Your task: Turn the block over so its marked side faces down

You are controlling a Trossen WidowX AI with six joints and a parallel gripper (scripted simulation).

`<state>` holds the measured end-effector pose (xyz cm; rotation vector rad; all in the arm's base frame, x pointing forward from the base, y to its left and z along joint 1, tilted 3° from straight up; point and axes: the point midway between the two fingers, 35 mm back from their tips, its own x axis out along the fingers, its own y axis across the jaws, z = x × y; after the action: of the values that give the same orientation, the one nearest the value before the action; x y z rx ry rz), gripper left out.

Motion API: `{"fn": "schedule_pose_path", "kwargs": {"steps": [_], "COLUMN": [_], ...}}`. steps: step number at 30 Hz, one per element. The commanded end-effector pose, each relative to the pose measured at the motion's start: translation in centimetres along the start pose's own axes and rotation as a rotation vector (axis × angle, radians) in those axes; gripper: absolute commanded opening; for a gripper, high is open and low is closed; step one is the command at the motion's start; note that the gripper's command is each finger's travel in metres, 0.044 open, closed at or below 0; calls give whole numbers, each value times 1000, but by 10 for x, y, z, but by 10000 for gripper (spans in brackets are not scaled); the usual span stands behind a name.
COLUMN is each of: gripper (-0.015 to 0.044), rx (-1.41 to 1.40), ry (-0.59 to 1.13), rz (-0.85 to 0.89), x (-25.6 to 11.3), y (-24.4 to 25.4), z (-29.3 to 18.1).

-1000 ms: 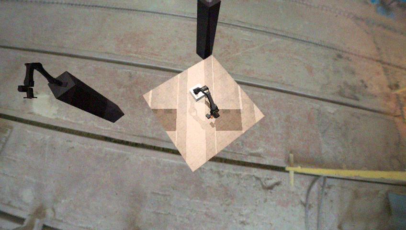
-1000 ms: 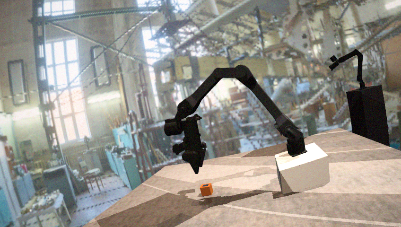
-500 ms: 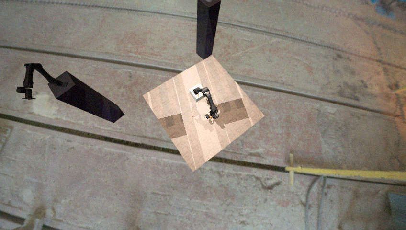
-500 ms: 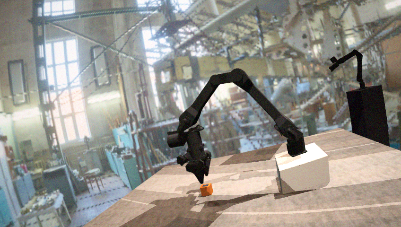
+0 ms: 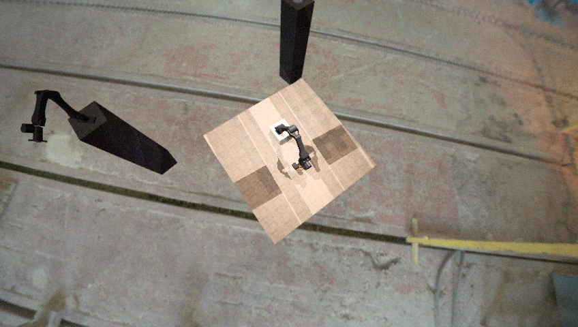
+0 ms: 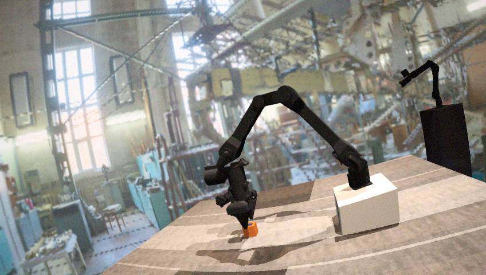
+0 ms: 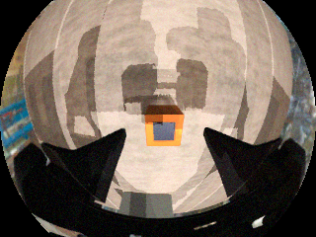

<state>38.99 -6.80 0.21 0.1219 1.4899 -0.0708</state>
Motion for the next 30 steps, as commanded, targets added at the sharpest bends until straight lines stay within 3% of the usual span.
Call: {"fn": "schedule_pose_path", "kwargs": {"steps": [1,10,19,30], "gripper": [440,440,204,130], "rx": [3,3,3,3], "ry": [0,1,1,1], "rz": [3,3,3,3], "x": [7,19,19,19], "y": [1,1,1,1], "z": [0,-1,-1,-1]}}
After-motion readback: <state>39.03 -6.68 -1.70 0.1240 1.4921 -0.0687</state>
